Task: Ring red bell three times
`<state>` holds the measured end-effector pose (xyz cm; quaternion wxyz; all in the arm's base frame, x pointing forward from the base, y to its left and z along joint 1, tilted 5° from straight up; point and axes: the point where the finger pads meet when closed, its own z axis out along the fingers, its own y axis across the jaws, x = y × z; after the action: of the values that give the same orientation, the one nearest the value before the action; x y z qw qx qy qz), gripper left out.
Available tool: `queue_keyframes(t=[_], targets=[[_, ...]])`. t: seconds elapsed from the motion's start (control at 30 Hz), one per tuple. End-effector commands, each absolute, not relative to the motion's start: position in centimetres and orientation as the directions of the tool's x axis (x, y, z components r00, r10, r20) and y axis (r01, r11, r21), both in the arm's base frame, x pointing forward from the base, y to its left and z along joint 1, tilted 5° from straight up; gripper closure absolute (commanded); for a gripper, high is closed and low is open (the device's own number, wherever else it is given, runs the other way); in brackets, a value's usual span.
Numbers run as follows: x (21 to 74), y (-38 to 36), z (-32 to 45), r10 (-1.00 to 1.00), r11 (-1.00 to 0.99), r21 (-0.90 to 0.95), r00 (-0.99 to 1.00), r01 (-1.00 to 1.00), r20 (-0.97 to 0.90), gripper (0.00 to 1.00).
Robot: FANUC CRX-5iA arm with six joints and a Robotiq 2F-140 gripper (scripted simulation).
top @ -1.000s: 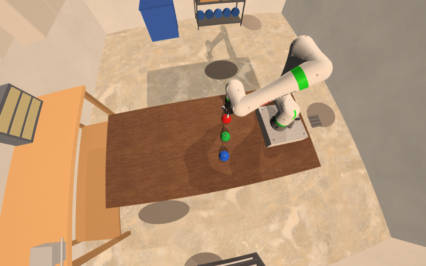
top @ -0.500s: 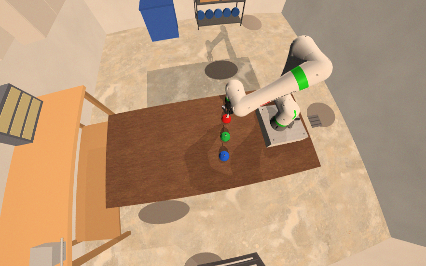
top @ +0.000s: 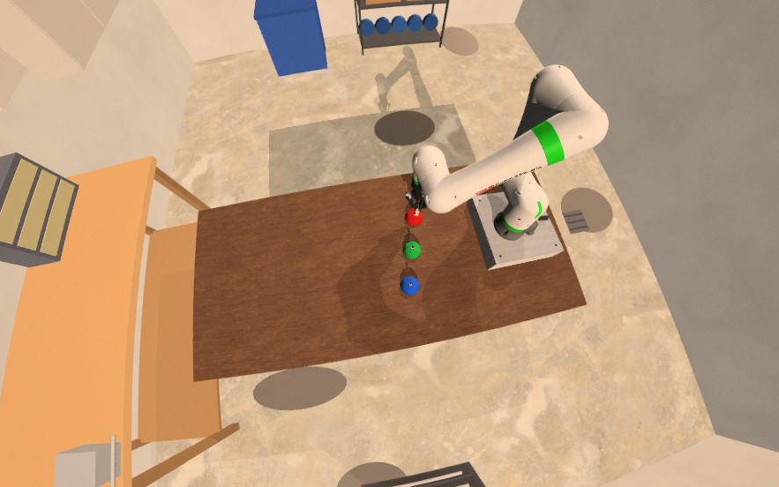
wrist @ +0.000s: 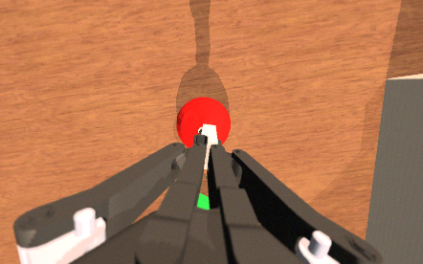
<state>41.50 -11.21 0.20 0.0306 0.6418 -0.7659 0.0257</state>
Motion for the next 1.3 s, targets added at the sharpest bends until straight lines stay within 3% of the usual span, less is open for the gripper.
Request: queue_keyframes(t=[0.0, 1.27], targets=[[41.52, -11.2, 0.25, -0.981, 0.175, 0.0, -0.174, -0.985, 0.08, 1.0], [41.53, -11.13, 0.91, -0.981, 0.175, 0.0, -0.174, -0.985, 0.08, 1.0]])
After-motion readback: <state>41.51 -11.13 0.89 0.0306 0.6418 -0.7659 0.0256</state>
